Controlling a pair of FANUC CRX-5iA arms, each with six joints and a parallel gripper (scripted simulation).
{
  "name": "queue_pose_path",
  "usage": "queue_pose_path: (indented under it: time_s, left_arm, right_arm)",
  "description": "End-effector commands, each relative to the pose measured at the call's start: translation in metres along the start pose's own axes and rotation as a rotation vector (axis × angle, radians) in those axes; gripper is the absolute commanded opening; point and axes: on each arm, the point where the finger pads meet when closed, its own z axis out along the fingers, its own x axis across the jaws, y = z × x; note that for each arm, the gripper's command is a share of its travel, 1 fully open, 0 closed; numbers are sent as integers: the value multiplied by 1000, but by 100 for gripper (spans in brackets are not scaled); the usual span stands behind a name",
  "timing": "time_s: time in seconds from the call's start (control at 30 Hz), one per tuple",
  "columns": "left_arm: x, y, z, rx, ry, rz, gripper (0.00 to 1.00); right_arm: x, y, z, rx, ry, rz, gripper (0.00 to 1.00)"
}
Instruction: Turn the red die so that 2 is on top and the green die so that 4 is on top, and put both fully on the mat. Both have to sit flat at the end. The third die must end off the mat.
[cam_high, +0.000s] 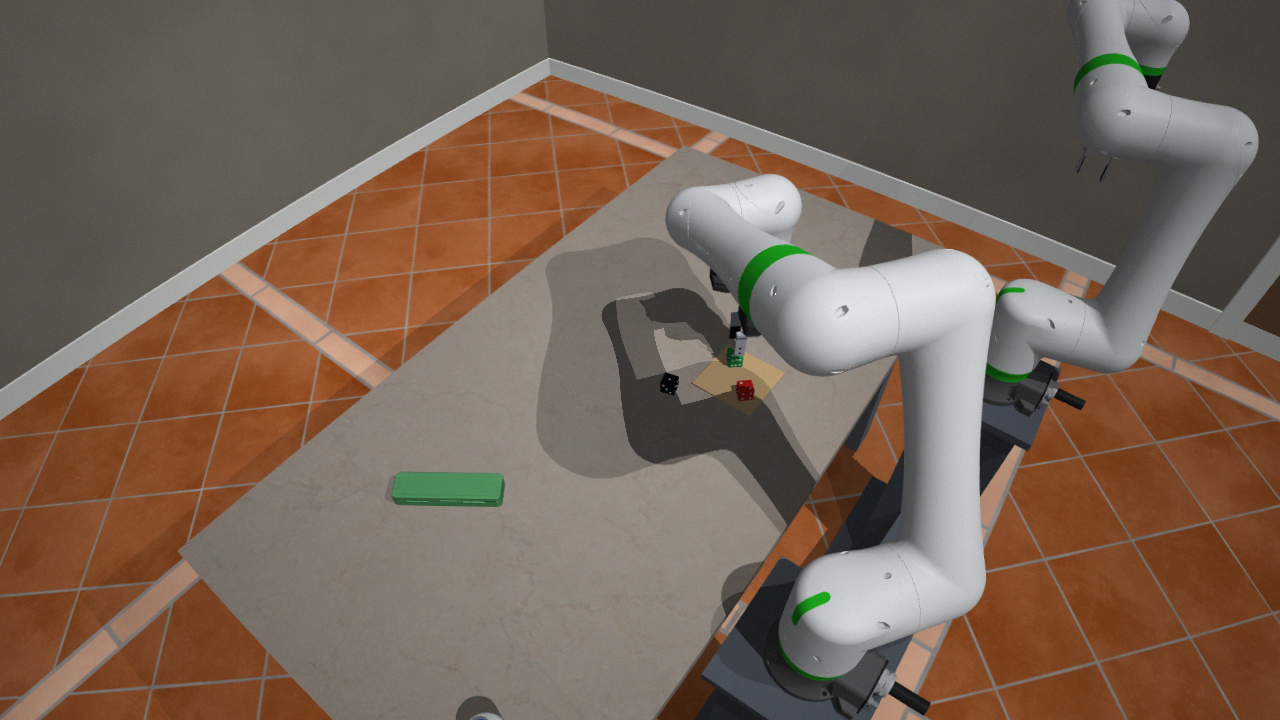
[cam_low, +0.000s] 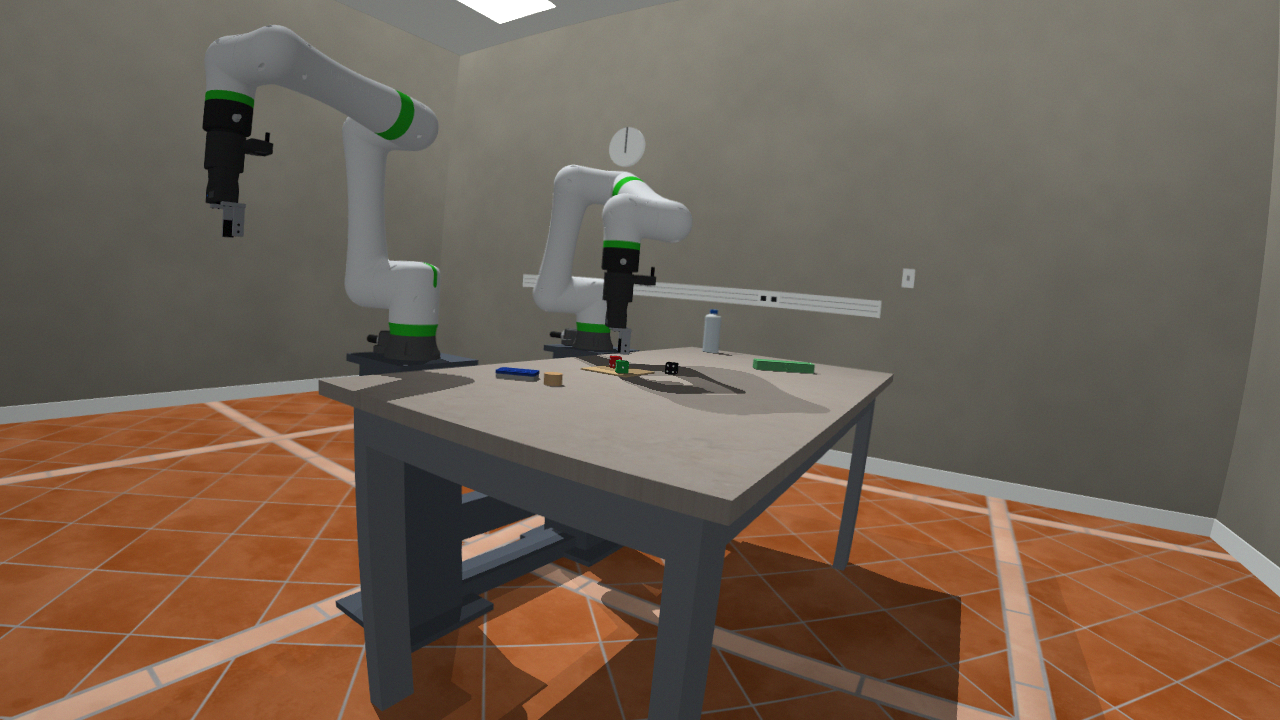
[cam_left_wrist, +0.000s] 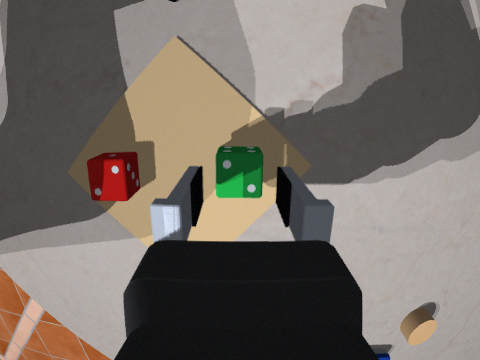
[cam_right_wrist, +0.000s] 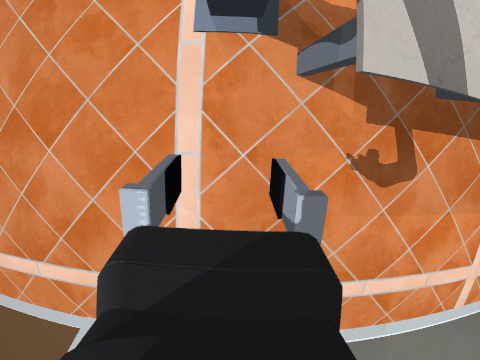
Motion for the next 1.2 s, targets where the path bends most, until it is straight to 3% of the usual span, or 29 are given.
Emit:
queue_pose_path:
  time_s: [0.0,0.5,0.6,0.67,0.9,1.07,1.17]
  left_arm:
    - [1,0,-13,0,2,0,87]
    - [1,0,-30,-5,2,0,87]
    - [0,0,-29,-54,0,1,87]
    - [0,0,-29,-54,0,1,87]
    - [0,-3,-29,-247,1,0,87]
    - [1,-3,-29,-267,2,0,87]
    - [0,-3,-29,-315,0,1,87]
  right_arm:
    - [0,0,-1,-2,0,0,100]
    - [0,0,-1,-2,0,0,100]
    - [0,0,-1,-2,0,0,100]
    - [0,0,-1,-2,0,0,100]
    - [0,0,-1,-2,0,0,100]
    - [0,0,-1,-2,0,0,100]
    - [0,0,-1,-2,0,0,100]
